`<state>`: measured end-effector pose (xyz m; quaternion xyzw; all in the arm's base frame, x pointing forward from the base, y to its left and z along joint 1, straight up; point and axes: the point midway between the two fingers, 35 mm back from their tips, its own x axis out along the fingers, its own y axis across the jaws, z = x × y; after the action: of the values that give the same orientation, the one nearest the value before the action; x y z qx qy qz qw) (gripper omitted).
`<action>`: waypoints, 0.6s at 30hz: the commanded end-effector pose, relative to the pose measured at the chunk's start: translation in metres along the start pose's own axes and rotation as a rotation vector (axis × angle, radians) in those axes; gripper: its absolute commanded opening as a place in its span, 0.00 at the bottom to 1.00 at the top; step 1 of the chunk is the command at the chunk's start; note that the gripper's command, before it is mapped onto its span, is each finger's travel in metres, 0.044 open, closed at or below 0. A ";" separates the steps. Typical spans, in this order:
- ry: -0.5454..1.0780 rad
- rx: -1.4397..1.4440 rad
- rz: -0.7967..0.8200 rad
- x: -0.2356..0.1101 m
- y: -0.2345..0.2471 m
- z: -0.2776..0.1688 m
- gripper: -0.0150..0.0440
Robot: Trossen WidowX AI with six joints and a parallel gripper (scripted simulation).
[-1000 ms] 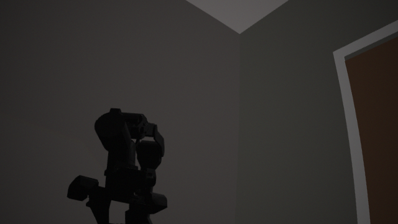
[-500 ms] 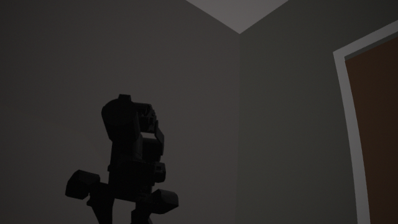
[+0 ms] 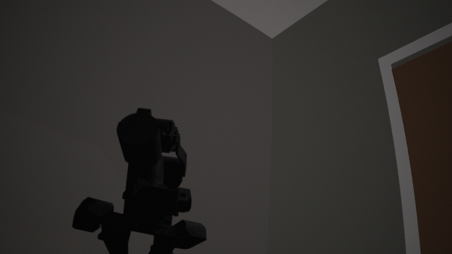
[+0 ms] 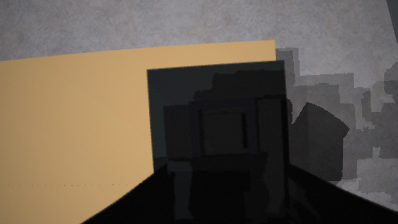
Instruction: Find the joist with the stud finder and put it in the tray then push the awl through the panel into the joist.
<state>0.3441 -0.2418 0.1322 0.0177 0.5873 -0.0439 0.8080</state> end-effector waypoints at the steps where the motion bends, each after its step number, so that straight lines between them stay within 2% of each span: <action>1: 0.007 0.007 0.001 0.008 0.000 -0.003 0.25; 18: 0.007 0.007 0.001 0.034 0.000 -0.011 0.25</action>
<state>0.3454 -0.2428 0.1026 0.0183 0.5882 -0.0435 0.8074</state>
